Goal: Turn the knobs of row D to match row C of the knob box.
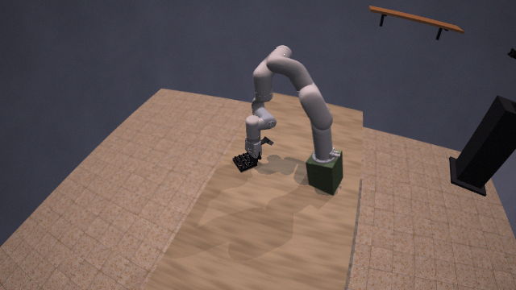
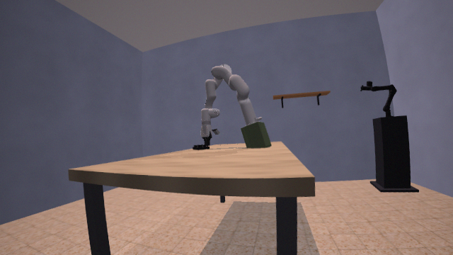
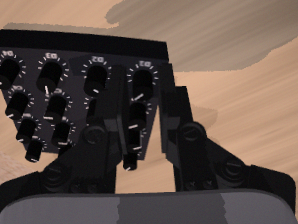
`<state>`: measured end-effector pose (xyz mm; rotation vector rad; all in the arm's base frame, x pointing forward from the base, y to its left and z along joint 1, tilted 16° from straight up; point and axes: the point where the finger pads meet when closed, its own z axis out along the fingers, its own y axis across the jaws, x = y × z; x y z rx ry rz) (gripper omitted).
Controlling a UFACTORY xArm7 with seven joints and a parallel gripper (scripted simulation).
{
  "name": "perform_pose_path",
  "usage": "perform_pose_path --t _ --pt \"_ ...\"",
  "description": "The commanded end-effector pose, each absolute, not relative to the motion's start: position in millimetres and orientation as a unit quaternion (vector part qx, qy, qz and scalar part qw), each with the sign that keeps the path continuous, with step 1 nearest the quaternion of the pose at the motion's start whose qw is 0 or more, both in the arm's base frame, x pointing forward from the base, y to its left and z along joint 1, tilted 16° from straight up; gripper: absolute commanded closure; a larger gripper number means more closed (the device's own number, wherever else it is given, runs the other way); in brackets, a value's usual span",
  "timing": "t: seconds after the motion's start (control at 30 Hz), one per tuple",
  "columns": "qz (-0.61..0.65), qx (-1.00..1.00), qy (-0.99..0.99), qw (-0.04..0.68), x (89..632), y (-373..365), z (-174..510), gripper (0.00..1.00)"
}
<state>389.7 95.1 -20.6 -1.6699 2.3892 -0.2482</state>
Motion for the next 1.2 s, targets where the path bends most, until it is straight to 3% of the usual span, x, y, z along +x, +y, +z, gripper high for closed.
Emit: perform_pose_path --t 0.0,0.3,0.33,1.17 --pt "-0.085 -0.567 0.812 0.109 390.5 95.4 -19.8 0.81" --pt "-0.085 -0.567 0.812 0.109 390.5 95.4 -19.8 0.81" --pt "-0.085 -0.567 0.812 0.109 390.5 95.4 -19.8 0.92" --pt "-0.085 -0.567 0.812 0.109 390.5 95.4 -19.8 0.92"
